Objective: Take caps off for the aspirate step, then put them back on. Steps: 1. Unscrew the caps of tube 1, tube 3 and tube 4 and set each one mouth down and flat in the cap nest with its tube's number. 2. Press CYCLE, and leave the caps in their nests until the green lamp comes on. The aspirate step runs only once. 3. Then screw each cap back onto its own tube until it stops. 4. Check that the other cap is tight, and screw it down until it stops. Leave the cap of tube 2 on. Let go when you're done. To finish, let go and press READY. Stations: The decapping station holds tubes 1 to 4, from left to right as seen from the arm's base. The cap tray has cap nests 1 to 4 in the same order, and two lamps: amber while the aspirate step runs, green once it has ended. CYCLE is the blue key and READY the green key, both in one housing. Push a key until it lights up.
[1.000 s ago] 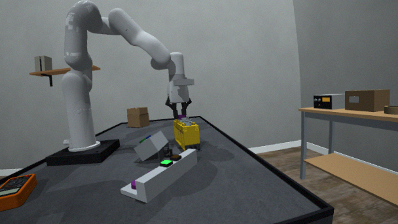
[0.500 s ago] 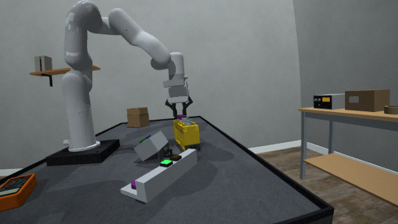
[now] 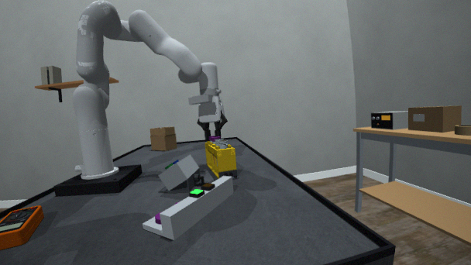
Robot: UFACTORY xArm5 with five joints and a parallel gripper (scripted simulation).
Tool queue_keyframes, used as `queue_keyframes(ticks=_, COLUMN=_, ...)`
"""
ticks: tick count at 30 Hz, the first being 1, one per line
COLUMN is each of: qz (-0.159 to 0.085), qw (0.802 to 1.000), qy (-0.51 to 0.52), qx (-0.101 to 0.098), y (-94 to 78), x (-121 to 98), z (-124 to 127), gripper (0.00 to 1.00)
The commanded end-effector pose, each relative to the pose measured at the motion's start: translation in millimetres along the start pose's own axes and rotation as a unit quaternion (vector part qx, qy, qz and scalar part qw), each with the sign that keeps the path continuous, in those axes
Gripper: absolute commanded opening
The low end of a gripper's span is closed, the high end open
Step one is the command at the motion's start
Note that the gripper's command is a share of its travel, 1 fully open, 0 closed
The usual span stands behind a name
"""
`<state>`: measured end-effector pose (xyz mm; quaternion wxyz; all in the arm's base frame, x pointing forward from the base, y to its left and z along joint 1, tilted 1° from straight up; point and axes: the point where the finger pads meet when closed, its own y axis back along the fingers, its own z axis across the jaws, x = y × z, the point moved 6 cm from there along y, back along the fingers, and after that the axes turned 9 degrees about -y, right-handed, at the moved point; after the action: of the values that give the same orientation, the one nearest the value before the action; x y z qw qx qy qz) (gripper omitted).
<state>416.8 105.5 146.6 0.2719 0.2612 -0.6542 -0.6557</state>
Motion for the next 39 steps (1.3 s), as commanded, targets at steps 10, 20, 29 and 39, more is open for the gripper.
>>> queue_keyframes(ticks=10, qz=-0.005, qw=0.997, qy=0.083, qx=-0.002, y=3.2, x=-1.0, z=-0.8, gripper=0.46)
queue_keyframes(ticks=20, qz=-0.005, qw=0.948, qy=0.318, qx=-0.001, y=3.2, x=-1.0, z=-0.8, gripper=0.46)
queue_keyframes(ticks=29, qz=-0.005, qw=0.854, qy=0.52, qx=0.001, y=3.2, x=-1.0, z=-0.8, gripper=0.46)
queue_keyframes(ticks=39, qz=-0.005, qw=0.735, qy=0.678, qx=0.001, y=3.2, x=-1.0, z=-0.8, gripper=0.46)
